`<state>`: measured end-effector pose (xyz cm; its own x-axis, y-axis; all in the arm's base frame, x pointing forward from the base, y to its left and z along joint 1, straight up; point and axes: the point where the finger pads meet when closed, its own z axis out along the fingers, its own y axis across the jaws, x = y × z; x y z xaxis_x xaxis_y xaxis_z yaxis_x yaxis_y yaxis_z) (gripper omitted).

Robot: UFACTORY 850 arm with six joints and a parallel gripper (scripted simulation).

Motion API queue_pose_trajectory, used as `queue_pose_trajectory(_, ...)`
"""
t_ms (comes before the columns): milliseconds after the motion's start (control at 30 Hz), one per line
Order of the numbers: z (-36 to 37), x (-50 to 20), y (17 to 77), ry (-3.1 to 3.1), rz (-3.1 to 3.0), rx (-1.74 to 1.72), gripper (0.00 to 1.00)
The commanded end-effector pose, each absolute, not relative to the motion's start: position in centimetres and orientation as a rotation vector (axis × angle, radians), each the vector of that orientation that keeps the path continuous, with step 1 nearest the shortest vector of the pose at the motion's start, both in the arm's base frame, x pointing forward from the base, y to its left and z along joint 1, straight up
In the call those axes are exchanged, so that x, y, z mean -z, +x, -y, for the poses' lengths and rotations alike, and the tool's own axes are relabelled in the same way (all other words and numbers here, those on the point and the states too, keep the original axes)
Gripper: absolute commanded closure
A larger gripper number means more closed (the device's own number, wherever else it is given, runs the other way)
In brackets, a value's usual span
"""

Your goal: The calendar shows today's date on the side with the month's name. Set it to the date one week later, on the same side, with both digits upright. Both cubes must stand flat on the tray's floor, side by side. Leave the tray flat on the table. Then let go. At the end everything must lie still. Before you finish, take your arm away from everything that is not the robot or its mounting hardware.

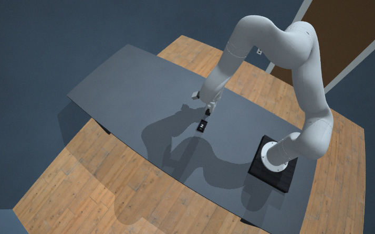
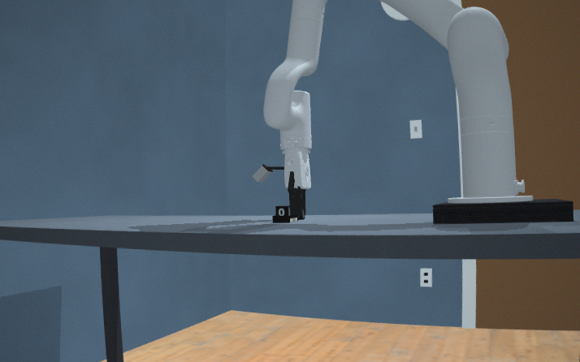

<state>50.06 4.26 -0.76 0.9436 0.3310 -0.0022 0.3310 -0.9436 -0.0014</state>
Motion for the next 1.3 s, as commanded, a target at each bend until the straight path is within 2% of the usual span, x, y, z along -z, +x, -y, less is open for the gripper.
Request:
queue_pose_trajectory(0,-4.27,0.70,50.15,-3.096,0.527,-0.001,0.73)
queue_pose_trajectory(667,-4.27,0.70,50.15,-3.096,0.527,-0.001,0.73)
queue_pose_trajectory(700,-4.27,0.70,50.15,-3.096,0.527,-0.001,0.69)
queue_pose_trajectory(833,-4.27,0.70,50.15,-3.096,0.527,-0.001,0.69)
queue_pose_trajectory(867,-4.27,0.70,50.15,-3.096,0.527,-0.001,0.65)
queue_pose_trajectory(933,-4.27,0.70,50.15,-3.096,0.527,-0.001,0.65)
queue_pose_trajectory(967,-4.27,0.70,50.15,-3.096,0.527,-0.001,0.61)
queue_pose_trajectory(1033,-4.27,0.70,50.15,-3.096,0.527,-0.001,0.61)
queue_pose_trajectory(1067,-4.27,0.70,50.15,-3.096,0.527,-0.001,0.57)
queue_pose_trajectory(1133,-4.27,0.70,50.15,-3.096,0.527,-0.001,0.57)
queue_pose_trajectory(1167,-4.27,0.70,50.15,-3.096,0.527,-0.001,0.53)
queue_pose_trajectory(1267,-4.27,0.70,50.15,-3.096,0.527,-0.001,0.53)
